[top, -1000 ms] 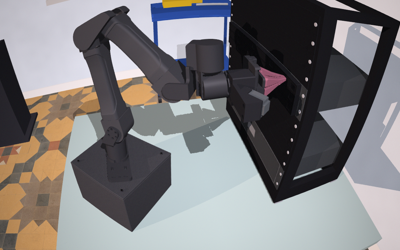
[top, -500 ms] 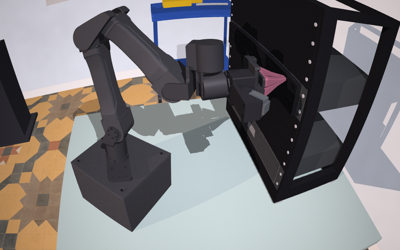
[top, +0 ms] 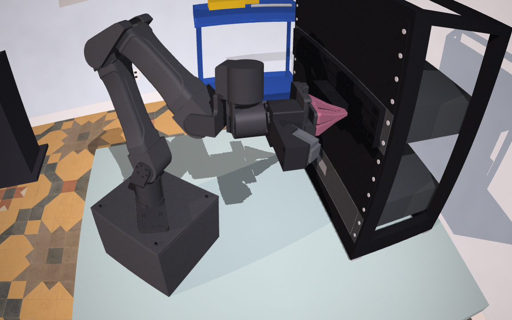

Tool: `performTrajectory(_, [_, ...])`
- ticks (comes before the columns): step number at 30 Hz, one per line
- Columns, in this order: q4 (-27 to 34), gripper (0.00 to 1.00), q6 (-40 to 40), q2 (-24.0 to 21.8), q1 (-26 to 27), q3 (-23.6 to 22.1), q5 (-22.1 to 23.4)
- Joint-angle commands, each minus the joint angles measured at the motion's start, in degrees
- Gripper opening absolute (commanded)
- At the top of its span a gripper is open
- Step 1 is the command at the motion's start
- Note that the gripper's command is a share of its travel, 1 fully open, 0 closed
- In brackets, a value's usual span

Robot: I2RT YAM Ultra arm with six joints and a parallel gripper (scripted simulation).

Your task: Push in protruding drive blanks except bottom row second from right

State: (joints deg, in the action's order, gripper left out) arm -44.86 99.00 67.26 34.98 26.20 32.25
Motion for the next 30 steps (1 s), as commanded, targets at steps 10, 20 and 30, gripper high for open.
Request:
performTrajectory(10, [5.13, 0.00, 1.62, -14.87, 10.63, -7.11, 11.34])
performTrajectory(20, [6.42, 0.00, 1.27, -16.26, 11.84, -5.12, 12.68])
performTrajectory(30, [6.08, 0.00, 1.22, -16.33, 11.82, -5.10, 12.50])
